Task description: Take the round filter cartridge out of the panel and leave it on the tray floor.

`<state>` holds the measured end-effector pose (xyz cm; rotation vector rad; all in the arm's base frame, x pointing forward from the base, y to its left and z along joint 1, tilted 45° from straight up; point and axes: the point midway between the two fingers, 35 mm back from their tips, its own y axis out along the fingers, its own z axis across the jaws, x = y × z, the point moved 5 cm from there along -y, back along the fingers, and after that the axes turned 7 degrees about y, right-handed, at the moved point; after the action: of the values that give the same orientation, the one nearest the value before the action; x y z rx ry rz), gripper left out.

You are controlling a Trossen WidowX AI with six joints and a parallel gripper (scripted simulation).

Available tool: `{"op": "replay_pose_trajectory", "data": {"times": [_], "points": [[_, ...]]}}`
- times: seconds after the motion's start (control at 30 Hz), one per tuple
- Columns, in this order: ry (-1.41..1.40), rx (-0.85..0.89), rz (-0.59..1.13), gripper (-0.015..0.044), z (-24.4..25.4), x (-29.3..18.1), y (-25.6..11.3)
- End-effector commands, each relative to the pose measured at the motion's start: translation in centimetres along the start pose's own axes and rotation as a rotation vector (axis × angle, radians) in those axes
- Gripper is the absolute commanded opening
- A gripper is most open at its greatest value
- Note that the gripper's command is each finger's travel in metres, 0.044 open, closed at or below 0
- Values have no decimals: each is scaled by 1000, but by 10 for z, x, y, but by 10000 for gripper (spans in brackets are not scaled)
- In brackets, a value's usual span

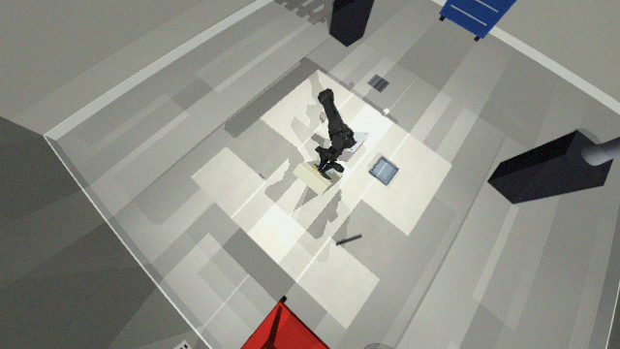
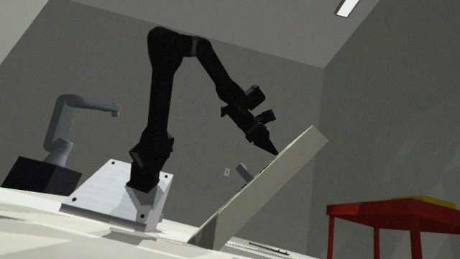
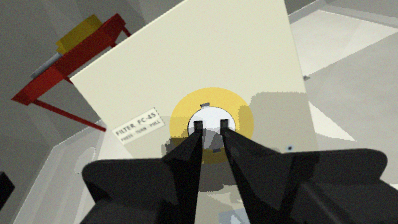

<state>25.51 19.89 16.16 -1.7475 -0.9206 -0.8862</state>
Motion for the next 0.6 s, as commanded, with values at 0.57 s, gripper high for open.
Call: {"op": "replay_pose_trajectory", "data": {"times": [0.57], "points": [[-6,4,2,92,1,0,3]]}}
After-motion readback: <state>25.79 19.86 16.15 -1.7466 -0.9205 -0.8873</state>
